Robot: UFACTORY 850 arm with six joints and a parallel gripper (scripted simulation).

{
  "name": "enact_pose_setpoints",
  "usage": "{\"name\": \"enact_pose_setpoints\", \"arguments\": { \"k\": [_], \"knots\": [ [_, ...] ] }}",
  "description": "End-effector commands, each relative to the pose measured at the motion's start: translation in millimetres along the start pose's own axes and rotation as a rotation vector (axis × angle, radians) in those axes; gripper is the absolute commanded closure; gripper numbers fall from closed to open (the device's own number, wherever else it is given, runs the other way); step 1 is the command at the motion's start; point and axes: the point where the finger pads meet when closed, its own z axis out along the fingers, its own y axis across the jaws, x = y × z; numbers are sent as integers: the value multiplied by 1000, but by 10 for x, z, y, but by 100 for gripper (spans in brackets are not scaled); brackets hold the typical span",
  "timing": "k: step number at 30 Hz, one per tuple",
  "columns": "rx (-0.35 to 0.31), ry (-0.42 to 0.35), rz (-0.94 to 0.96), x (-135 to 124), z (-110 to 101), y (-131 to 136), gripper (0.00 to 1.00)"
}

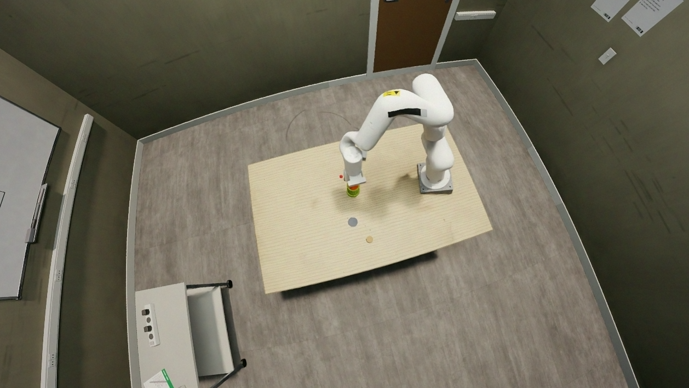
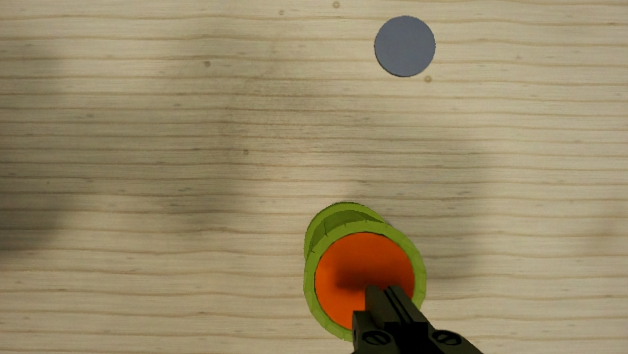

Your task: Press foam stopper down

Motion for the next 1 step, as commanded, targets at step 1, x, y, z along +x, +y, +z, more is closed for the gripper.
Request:
{"name": "enact_pose_setpoints", "arguments": {
  "k": [1],
  "knots": [
    [-2, 0, 0, -1, -6, 8, 100]
  ]
}}
